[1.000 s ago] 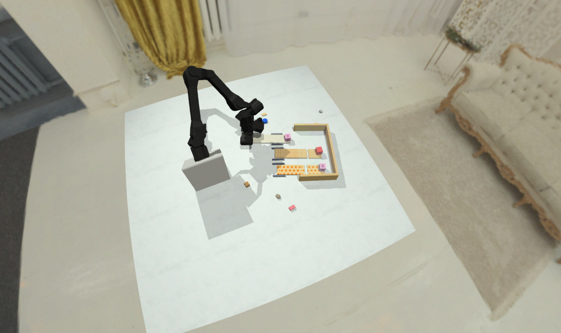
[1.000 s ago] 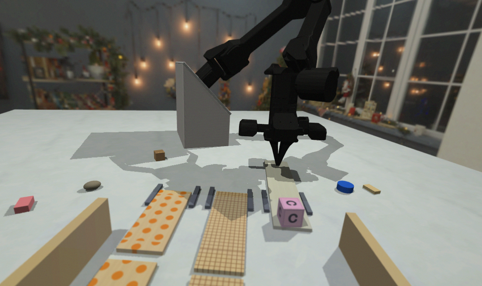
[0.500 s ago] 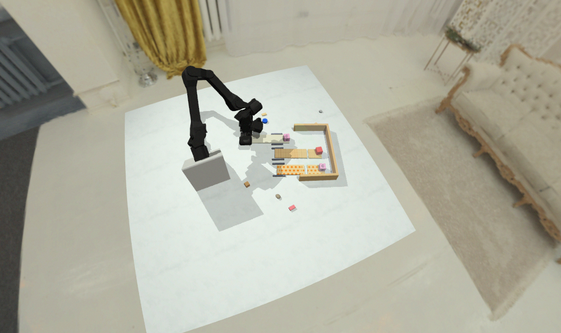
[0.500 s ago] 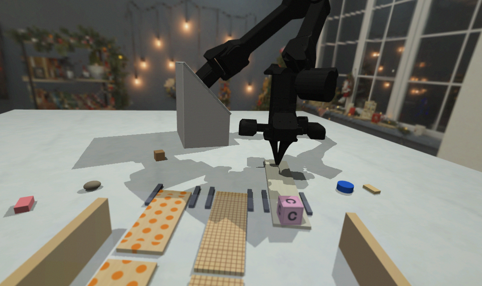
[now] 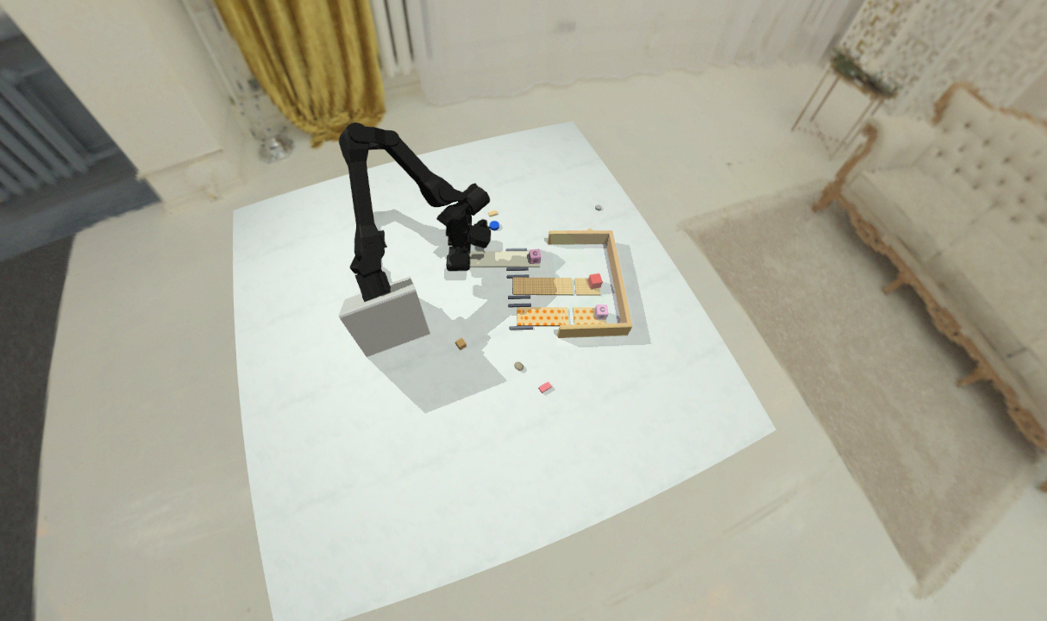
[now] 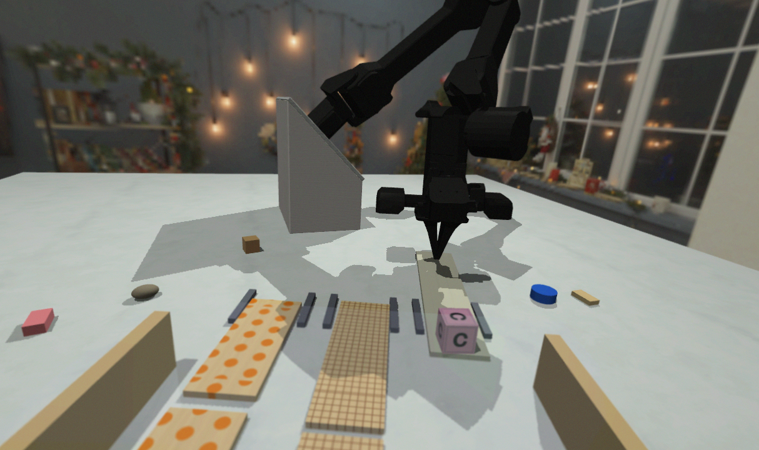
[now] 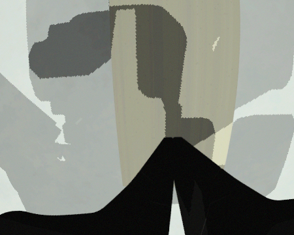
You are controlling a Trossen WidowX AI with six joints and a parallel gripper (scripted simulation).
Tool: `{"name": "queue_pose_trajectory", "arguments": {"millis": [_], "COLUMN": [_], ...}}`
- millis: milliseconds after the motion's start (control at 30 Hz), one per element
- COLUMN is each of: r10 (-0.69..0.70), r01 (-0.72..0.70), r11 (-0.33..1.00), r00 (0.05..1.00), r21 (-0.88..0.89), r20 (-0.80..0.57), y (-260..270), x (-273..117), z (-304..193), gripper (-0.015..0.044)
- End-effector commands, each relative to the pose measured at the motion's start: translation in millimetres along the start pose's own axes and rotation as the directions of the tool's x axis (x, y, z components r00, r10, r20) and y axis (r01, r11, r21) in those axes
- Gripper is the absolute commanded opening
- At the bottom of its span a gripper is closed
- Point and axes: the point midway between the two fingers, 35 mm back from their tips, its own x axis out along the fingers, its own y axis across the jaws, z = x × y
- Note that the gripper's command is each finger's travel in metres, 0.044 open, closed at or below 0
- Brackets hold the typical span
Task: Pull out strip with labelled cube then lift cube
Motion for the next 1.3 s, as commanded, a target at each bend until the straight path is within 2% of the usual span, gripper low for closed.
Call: {"name": "queue_pose_trajectory", "arguments": {"millis": [0,100,233,433,600,1000,1267], "r10": [-0.012,-0.004,-0.013,-0.014,-0.014,-0.014,-0.014], "r01": [0.012,0.004,0.013,0.014,0.011,0.012,0.012], "r11": [1.000,1.000,1.000,1.000,0.994,0.993,0.993], "r00": [1.000,1.000,1.000,1.000,1.000,1.000,1.000], "r21": [0.003,0.000,0.001,0.002,-0.112,-0.116,-0.118], "r20": [-0.027,-0.004,-0.024,-0.025,-0.024,-0.022,-0.020], "y": [-2.9,0.0,0.9,-2.8,-3.2,-1.7,-0.8], "x": [4.5,-6.5,-39.9,-41.7,-40.9,-46.8,-50.5], "z": [-9.1,1.0,2.6,2.0,25.7,69.6,99.7], "gripper": [0.0000,0.0000,0.0000,0.0000,0.0131,0.0440,0.0440]}}
